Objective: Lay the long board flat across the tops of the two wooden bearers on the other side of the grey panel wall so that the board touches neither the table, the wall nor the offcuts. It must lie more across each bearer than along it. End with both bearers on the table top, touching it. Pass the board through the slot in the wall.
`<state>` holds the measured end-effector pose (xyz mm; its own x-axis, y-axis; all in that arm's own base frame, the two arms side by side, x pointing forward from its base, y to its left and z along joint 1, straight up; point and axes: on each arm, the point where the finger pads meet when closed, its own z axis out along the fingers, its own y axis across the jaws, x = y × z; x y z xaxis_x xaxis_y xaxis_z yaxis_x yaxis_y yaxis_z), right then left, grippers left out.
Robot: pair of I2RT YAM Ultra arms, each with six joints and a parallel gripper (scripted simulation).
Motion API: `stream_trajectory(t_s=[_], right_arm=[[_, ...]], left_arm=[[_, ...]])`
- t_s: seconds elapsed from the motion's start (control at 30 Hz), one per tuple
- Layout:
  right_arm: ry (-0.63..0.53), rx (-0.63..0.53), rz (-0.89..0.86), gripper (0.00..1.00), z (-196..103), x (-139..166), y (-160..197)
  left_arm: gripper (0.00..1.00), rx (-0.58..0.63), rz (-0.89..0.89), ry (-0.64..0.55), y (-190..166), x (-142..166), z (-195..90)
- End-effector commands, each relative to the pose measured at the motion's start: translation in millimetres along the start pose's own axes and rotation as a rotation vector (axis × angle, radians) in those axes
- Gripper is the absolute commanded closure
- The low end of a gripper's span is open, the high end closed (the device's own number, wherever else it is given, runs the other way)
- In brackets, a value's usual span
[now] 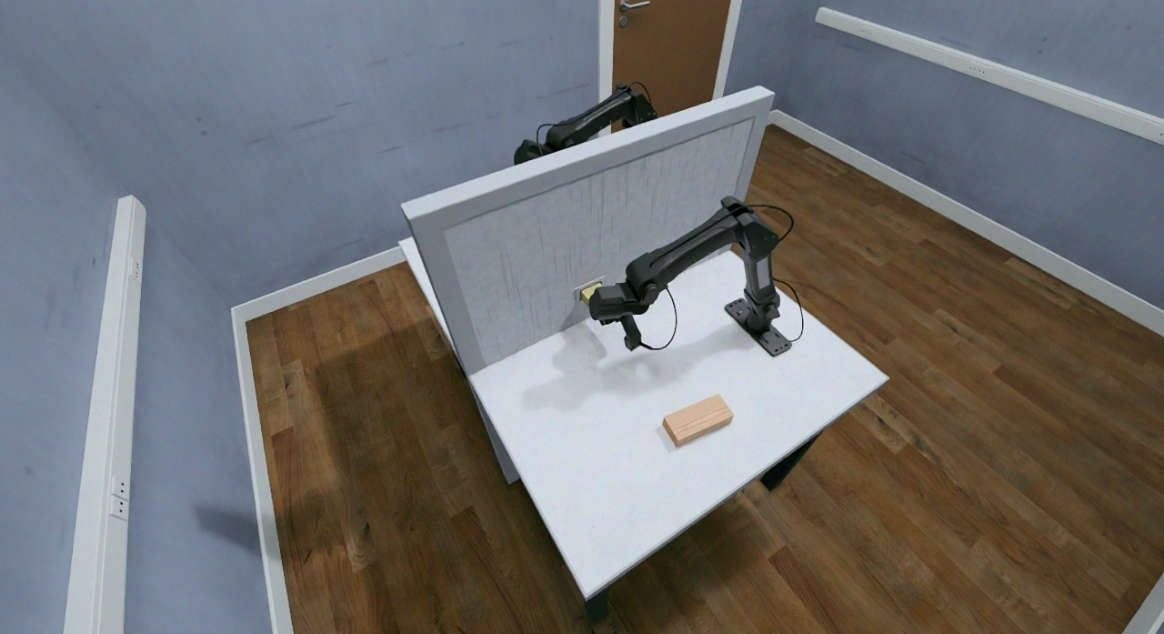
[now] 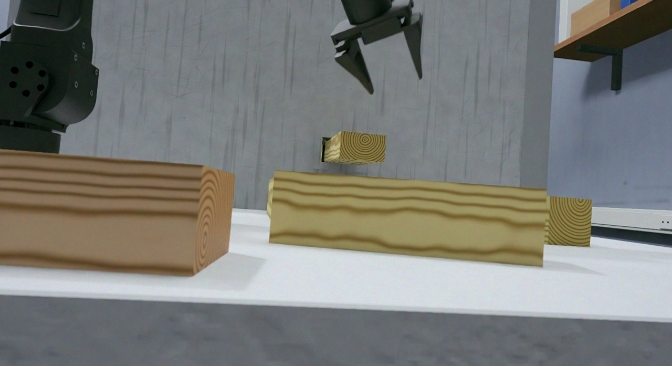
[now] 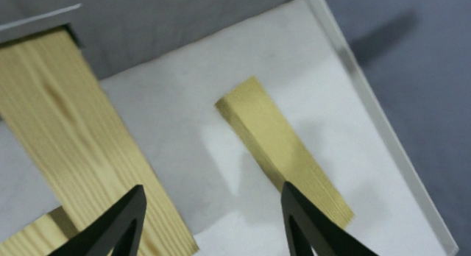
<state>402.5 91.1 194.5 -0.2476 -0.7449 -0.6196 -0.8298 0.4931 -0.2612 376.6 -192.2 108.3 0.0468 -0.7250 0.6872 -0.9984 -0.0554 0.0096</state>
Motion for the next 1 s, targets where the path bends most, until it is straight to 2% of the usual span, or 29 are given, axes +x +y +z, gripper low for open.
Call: stream_trajectory(t_s=[0.0, 0.07, 0.1, 0.17, 0.23, 0.47, 0.7, 0.77, 0.83, 0.97], right_arm=[[0.014, -0.226, -0.117, 0.28, 8.3, 1.2, 35.2], [-0.017, -0.326, -0.189, 0.28, 10.4, -0.8, 49.4], [-0.024, -0.258, -0.187, 0.28, 4.5, -9.2, 36.1], [-0.008, -0.321, -0.176, 0.28, 16.6, 0.2, 44.2], [-0.031, -0.436, -0.217, 0.28, 22.7, 4.3, 62.3], [-0.082, -0.551, -0.268, 0.28, 29.6, 2.9, 74.7], [-0.088, -0.574, -0.262, 0.28, 33.8, 5.3, 74.3], [-0.089, -0.544, -0.253, 0.28, 28.1, 4.6, 67.3], [-0.075, -0.565, -0.242, 0.28, 37.9, 7.7, 71.1], [-0.095, -0.532, -0.267, 0.28, 24.6, -3.0, 68.4]], left_arm=[[1.00, 0.044, 0.057, 0.063, -5.8, 29.8, -15.8], [1.00, 0.044, 0.057, 0.063, -5.8, 29.8, -15.8], [1.00, 0.044, 0.057, 0.063, -5.8, 29.8, -15.8], [1.00, 0.044, 0.057, 0.063, -5.8, 29.8, -15.8], [1.00, 0.044, 0.057, 0.063, -5.8, 29.8, -15.8], [1.00, 0.044, 0.057, 0.063, -5.8, 29.8, -15.8], [1.00, 0.044, 0.057, 0.063, -5.8, 29.8, -15.8], [1.00, 0.044, 0.057, 0.063, -5.8, 29.8, -15.8], [1.00, 0.044, 0.057, 0.063, -5.8, 29.8, -15.8], [1.00, 0.044, 0.057, 0.063, -5.8, 29.8, -15.8]])
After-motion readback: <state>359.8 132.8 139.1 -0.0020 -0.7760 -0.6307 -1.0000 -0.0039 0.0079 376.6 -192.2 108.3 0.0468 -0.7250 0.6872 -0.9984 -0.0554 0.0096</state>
